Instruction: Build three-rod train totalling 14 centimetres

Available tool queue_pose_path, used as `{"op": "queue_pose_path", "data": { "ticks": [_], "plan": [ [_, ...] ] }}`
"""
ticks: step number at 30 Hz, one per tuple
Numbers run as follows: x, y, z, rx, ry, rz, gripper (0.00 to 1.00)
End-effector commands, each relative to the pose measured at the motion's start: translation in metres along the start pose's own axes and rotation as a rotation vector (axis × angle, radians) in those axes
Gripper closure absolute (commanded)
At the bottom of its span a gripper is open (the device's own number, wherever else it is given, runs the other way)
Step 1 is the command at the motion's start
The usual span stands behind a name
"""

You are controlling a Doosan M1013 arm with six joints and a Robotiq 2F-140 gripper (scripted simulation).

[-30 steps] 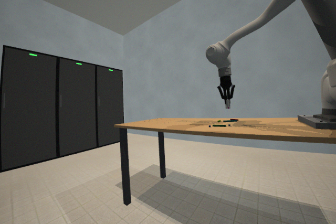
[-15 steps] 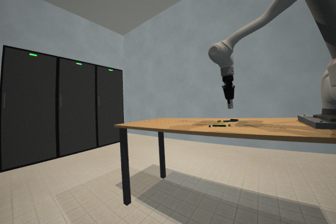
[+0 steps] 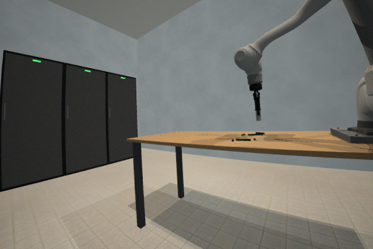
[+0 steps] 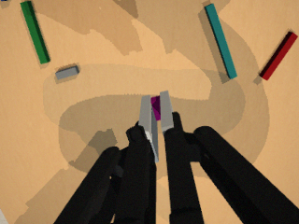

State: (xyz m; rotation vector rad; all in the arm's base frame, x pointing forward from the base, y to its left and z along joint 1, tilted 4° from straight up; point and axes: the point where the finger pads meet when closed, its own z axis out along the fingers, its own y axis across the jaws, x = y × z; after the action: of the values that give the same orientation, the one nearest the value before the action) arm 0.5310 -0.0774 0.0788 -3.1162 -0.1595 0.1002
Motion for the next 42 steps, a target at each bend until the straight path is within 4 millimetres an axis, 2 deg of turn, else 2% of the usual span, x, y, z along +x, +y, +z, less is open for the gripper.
{"op": "queue_pose_path", "data": {
  "ticks": [1, 3, 10, 17, 42],
  "plan": [
    [-0.004, -0.001, 0.000, 0.012, 0.004, -0.167, 0.97],
    [-0.004, -0.001, 0.000, 0.012, 0.004, -0.167, 0.97],
    [-0.012, -0.004, 0.001, 0.011, 0.006, -0.459, 0.97],
    [-0.016, -0.006, 0.001, 0.011, 0.007, -0.598, 0.97],
    [-0.016, -0.006, 0.002, 0.010, 0.007, -0.630, 0.97]
  ]
}}
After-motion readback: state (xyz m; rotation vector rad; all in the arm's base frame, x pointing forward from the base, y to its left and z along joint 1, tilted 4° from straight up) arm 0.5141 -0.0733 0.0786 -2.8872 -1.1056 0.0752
